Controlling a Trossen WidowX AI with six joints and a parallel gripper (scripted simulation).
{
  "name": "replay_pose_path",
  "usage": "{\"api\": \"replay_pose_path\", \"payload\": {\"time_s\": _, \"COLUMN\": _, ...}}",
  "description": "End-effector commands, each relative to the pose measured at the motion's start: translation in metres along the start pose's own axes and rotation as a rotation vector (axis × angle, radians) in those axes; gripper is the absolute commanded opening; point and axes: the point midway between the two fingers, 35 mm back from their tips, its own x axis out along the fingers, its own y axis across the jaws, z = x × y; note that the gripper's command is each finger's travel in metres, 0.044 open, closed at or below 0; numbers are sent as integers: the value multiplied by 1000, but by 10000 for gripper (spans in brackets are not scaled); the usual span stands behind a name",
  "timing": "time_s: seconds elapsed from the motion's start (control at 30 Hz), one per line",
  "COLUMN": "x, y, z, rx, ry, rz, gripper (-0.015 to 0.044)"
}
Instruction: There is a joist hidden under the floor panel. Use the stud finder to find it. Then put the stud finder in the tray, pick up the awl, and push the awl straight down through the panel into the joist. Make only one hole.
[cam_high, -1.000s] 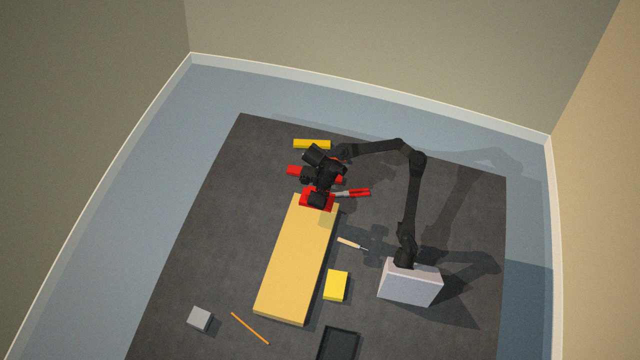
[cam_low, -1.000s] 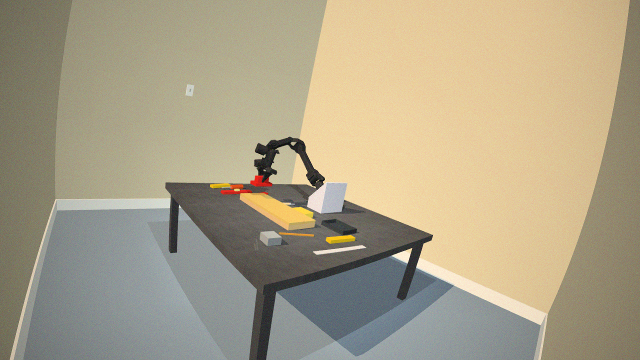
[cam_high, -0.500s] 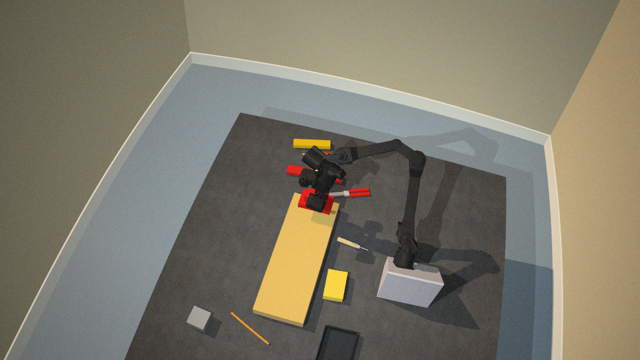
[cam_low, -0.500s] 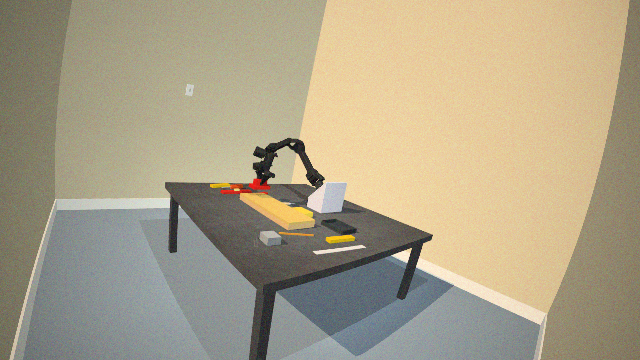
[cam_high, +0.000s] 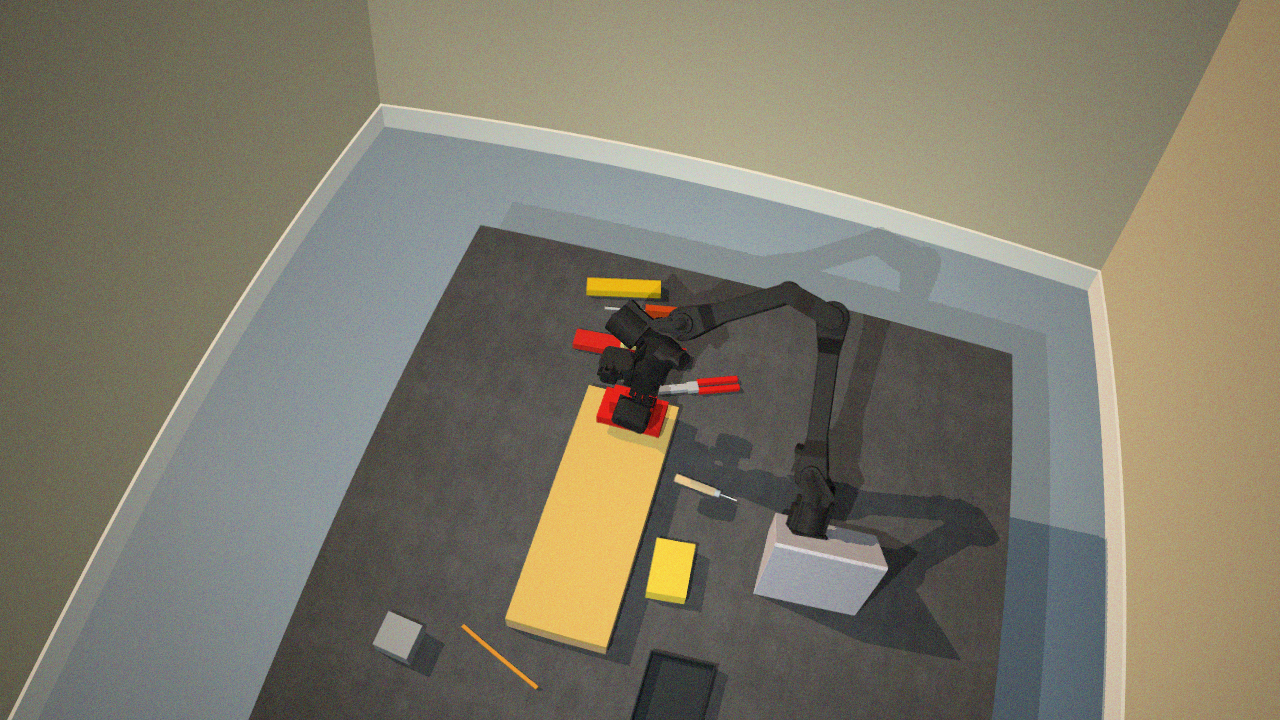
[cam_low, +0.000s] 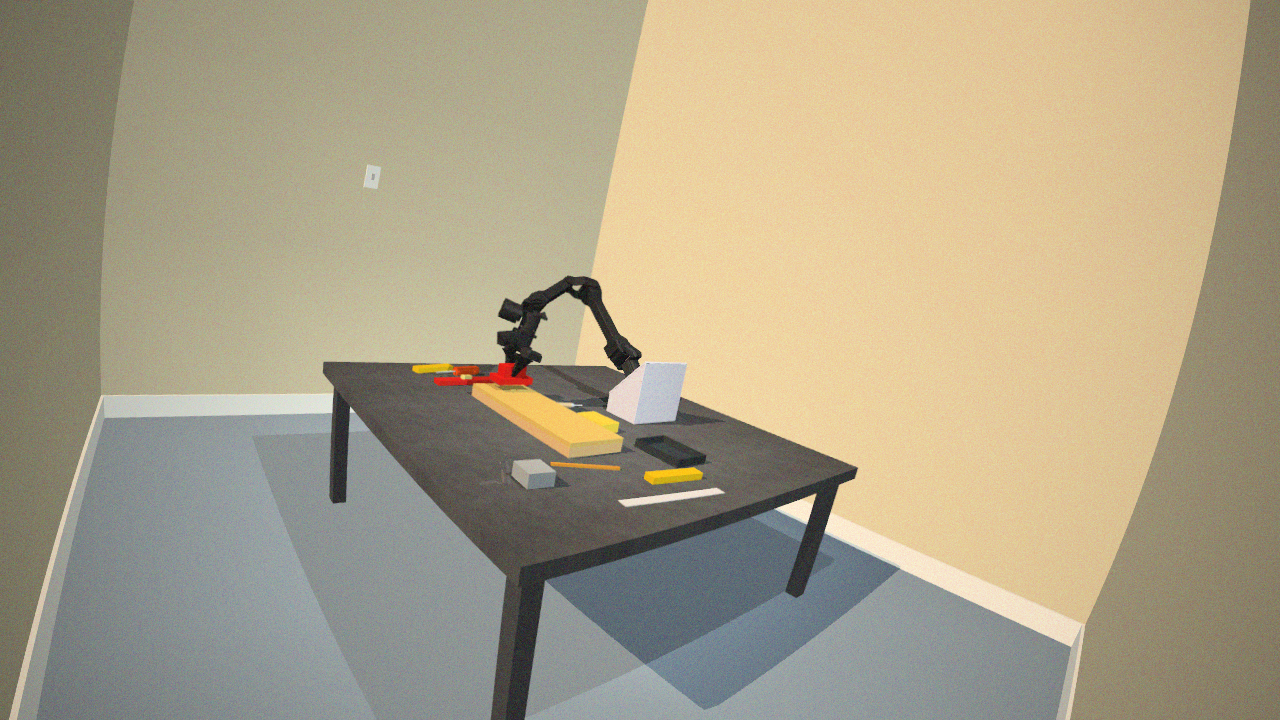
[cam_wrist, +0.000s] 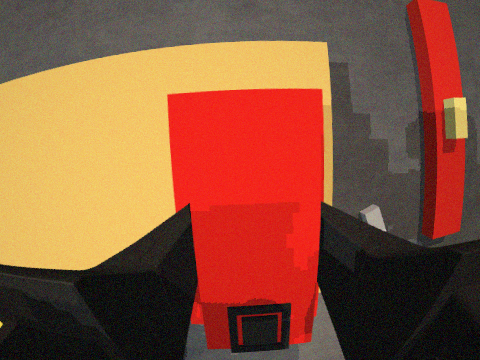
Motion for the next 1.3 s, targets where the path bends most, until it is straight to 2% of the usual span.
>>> {"api": "replay_pose_path", "payload": {"time_s": 0.0, "x": 1, "y": 2, "z": 1, "rx": -7, "ry": -11, "rz": 6, "gripper": 0}}
{"api": "replay_pose_path", "payload": {"time_s": 0.53, "x": 21, "y": 3, "z": -5, "rx": -7, "ry": -12, "rz": 4, "gripper": 0}}
{"api": "replay_pose_path", "payload": {"time_s": 1.27, "x": 21, "y": 62, "z": -5, "rx": -7, "ry": -11, "rz": 7, "gripper": 0}}
